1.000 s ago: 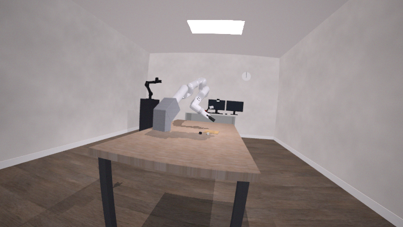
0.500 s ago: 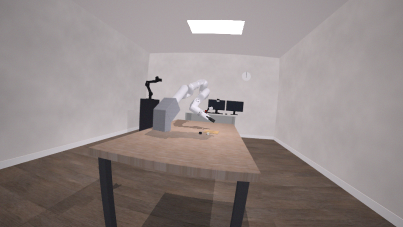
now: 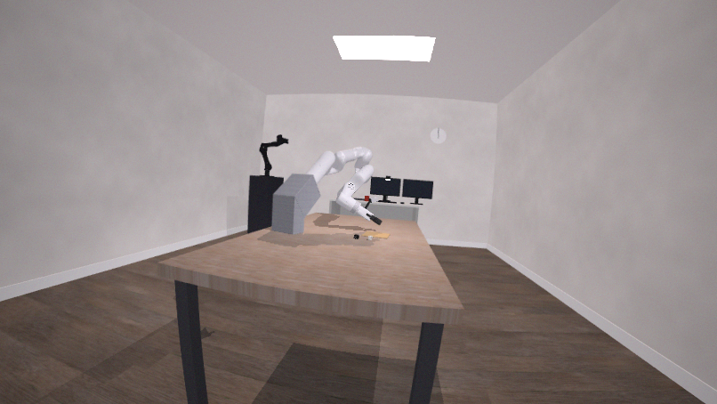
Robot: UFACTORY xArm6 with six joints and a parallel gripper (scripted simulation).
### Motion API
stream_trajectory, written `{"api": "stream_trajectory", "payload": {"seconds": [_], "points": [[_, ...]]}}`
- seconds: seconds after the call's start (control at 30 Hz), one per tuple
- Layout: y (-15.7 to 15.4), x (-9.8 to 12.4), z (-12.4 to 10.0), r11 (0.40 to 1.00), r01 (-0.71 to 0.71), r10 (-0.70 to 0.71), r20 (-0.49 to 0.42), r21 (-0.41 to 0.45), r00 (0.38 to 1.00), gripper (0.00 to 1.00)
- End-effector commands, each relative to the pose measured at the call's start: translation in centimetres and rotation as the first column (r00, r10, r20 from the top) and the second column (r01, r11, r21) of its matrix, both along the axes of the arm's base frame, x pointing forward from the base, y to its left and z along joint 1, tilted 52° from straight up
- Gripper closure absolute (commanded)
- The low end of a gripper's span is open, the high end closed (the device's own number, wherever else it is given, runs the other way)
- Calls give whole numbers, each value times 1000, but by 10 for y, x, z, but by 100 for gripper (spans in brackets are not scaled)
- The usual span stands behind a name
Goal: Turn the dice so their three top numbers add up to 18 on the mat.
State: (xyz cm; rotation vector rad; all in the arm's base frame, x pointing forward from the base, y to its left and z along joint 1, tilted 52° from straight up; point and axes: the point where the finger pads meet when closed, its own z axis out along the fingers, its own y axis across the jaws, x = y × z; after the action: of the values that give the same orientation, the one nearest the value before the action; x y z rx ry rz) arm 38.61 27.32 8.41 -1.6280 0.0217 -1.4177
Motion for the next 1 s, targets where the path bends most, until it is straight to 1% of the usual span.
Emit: {"api": "stream_trajectory", "payload": {"seconds": [0.0,0.27,0.97], "points": [[13,3,-10,1000,5,-5,1,2,1000,85],[19,3,-15,1000,5,-5,1,2,1000,85],[20,3,-16,1000,5,-5,1,2,1000,85]]}}
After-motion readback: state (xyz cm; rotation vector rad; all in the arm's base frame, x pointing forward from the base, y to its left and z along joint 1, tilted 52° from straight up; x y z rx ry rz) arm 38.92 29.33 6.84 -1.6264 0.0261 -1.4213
